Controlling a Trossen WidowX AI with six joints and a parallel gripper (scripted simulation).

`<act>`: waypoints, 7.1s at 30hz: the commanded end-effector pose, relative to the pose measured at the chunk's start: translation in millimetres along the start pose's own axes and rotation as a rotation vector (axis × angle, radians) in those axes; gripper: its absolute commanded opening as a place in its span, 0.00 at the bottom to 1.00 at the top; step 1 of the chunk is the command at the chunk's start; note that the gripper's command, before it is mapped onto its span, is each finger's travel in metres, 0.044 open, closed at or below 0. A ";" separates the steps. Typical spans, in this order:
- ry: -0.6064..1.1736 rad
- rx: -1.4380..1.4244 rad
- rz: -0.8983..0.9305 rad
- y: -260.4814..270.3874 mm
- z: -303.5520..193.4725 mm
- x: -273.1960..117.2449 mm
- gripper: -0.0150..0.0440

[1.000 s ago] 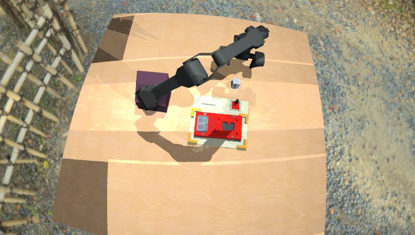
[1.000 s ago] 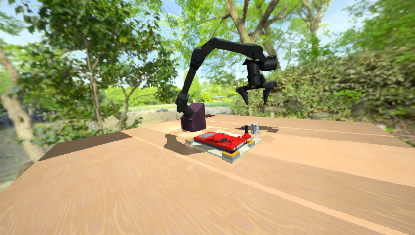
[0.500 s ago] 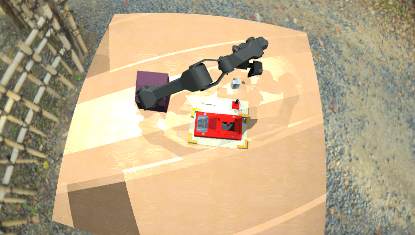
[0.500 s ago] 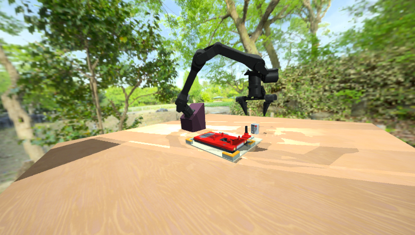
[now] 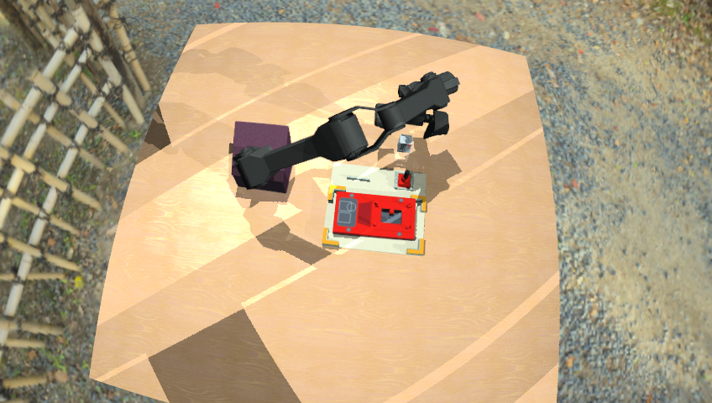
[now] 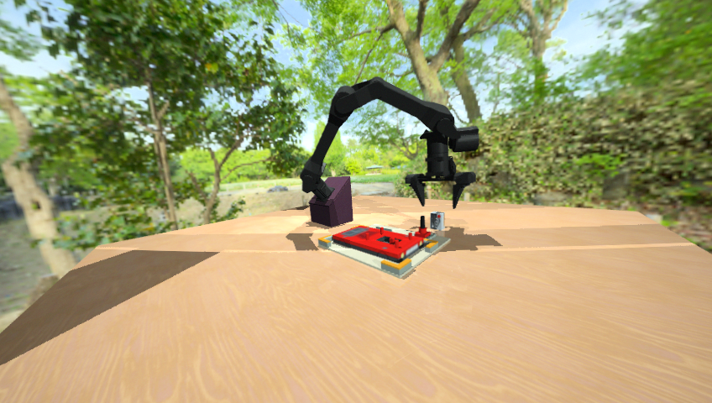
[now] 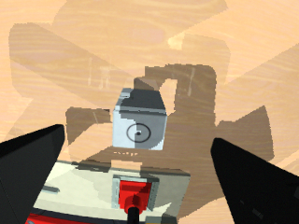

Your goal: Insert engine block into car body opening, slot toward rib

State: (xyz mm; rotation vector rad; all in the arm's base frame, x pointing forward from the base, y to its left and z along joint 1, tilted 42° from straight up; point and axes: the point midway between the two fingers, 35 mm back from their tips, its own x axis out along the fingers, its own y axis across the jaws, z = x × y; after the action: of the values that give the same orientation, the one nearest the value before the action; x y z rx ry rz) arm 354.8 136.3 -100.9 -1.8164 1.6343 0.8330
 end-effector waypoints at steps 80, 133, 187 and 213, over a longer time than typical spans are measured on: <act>-0.001 -0.007 0.002 -4.8 0.0 -36.3 0.25; 0.005 1.135 0.003 0.4 -3.1 -66.3 0.25; 0.008 3.012 -0.005 0.4 -2.9 -55.6 0.25; 0.007 3.134 -0.008 0.7 -3.2 -18.1 0.25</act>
State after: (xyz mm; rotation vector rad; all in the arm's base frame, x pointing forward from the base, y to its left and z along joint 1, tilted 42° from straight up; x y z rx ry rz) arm 353.3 151.0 -79.8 0.6186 0.6990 -1.3700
